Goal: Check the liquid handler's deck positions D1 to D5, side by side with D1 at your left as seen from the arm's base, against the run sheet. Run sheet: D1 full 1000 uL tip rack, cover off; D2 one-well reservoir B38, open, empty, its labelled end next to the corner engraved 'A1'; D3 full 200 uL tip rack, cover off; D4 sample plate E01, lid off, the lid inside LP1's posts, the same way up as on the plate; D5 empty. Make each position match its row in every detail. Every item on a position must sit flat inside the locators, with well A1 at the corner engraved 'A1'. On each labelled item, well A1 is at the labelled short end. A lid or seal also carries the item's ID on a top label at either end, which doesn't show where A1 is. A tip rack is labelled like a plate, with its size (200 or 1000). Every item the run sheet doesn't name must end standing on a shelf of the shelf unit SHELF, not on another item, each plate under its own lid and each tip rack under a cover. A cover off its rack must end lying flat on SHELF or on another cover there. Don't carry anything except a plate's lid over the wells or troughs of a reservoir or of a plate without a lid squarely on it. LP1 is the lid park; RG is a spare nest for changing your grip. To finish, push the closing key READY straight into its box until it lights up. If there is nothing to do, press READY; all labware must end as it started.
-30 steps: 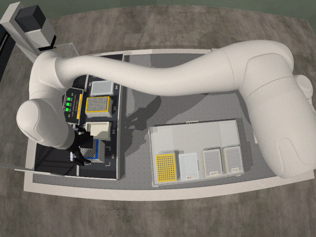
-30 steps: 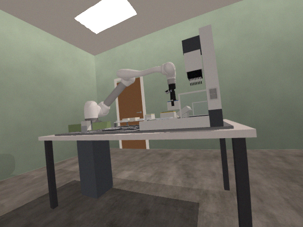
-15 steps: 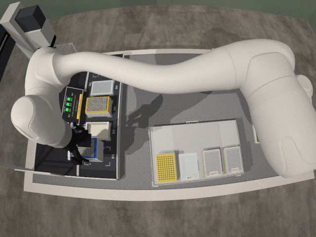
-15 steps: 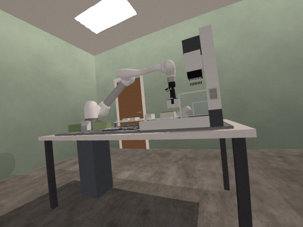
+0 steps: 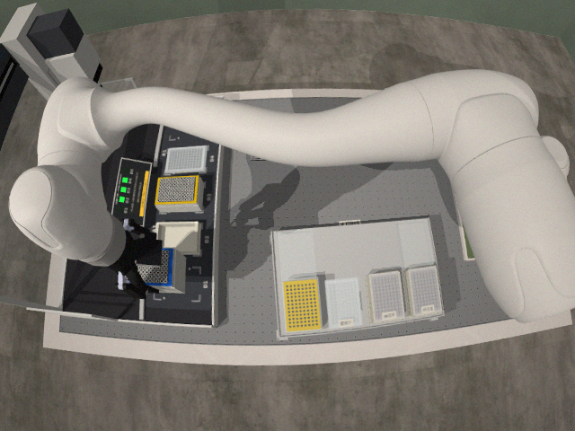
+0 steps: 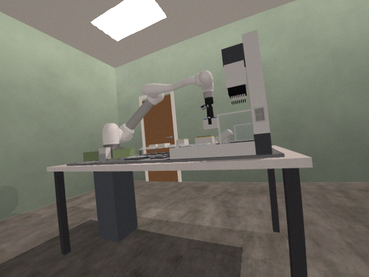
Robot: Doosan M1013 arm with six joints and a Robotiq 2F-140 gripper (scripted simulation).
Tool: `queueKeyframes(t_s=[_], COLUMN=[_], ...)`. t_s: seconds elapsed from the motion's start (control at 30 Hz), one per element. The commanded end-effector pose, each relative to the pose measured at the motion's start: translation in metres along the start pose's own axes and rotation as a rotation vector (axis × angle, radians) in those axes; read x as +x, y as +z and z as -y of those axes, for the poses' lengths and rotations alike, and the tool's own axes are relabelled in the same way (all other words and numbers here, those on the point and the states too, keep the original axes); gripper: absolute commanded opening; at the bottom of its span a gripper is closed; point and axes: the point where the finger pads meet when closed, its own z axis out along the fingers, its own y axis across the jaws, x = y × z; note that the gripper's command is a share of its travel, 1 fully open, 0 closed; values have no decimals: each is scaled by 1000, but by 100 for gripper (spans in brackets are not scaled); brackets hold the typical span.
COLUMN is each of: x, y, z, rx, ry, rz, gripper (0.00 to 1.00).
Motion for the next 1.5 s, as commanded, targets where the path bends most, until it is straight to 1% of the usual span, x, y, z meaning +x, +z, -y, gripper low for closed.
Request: queueKeyframes(t_s=[0.0,0.1,0.17,0.67,0.73,1.23,1.3,1.47], x=[0,0,0,0,0,0,0,0], y=[-5,-10,-10,-35,-35,-60,-60,-69], z=[0,0,0,0,0,0,0,0], rx=[0,0,0,0,0,0,0,0], ry=[0,0,0,0,0,0,0,0], rz=[2,2,2,2,2,2,2,2], gripper=[10,10,10,10,10,10,10,10])
